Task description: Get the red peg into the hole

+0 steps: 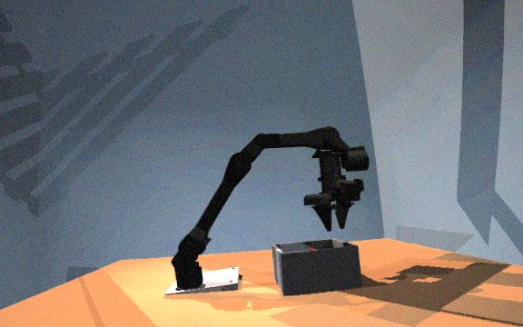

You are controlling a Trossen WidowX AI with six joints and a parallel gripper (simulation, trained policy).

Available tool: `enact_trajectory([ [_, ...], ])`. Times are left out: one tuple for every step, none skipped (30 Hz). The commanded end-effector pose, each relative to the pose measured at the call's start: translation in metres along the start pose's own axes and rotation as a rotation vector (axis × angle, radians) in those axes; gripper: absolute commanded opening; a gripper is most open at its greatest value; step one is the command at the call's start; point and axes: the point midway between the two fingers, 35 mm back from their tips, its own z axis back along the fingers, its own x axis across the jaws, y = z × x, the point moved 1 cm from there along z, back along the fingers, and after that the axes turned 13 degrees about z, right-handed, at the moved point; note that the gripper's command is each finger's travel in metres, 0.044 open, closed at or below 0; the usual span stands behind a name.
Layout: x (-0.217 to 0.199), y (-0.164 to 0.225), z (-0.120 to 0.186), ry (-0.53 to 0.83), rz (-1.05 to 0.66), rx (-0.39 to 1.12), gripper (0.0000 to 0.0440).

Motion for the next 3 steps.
enact_trajectory([
  [0.0079, -0.0005, 0.0038, -0.01, -0.003, -0.001, 0.0285],
  [0.0101, -0.0017, 0.0038, -0.013, -0.003, -0.004, 0.0286],
  [0.0122, -0.0027, 0.0035, -0.016, -0.003, -0.007, 0.0287],
])
